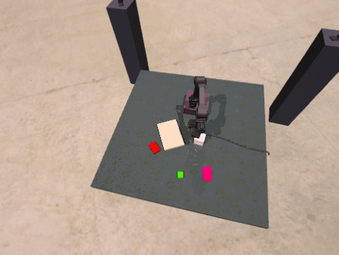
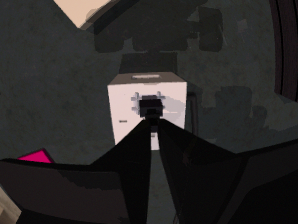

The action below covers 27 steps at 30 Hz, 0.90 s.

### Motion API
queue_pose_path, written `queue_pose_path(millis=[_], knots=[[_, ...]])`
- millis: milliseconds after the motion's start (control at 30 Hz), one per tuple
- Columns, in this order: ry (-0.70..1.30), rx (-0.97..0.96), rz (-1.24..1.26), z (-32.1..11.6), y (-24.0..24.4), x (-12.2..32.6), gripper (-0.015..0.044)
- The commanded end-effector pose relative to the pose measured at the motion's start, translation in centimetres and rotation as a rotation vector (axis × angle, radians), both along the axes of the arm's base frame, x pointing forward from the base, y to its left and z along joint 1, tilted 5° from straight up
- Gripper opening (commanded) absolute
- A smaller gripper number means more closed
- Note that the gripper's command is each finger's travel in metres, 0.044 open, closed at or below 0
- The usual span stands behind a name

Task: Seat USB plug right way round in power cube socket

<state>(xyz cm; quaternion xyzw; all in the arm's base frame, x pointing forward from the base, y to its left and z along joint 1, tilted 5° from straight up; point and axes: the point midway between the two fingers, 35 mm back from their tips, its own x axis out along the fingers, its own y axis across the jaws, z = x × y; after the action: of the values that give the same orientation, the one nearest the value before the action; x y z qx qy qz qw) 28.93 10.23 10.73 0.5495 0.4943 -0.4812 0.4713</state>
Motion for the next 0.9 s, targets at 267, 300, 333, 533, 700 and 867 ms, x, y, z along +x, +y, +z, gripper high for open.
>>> queue_pose_path(millis=[267, 300, 333, 533, 700, 867], knots=[[0.004, 0.001, -0.033, -0.03, 0.00, -0.02, 0.0000], [0.004, 0.001, -0.033, -0.03, 0.00, -0.02, 0.0000], [0.004, 0.001, -0.033, -0.03, 0.00, -0.02, 0.0000], [0.002, 0.004, -0.026, -0.06, 0.04, 0.01, 0.0000], [0.002, 0.006, -0.025, -0.11, 0.08, 0.01, 0.0000], [0.002, 0.009, -0.023, -0.17, 0.12, 0.02, 0.0000]])
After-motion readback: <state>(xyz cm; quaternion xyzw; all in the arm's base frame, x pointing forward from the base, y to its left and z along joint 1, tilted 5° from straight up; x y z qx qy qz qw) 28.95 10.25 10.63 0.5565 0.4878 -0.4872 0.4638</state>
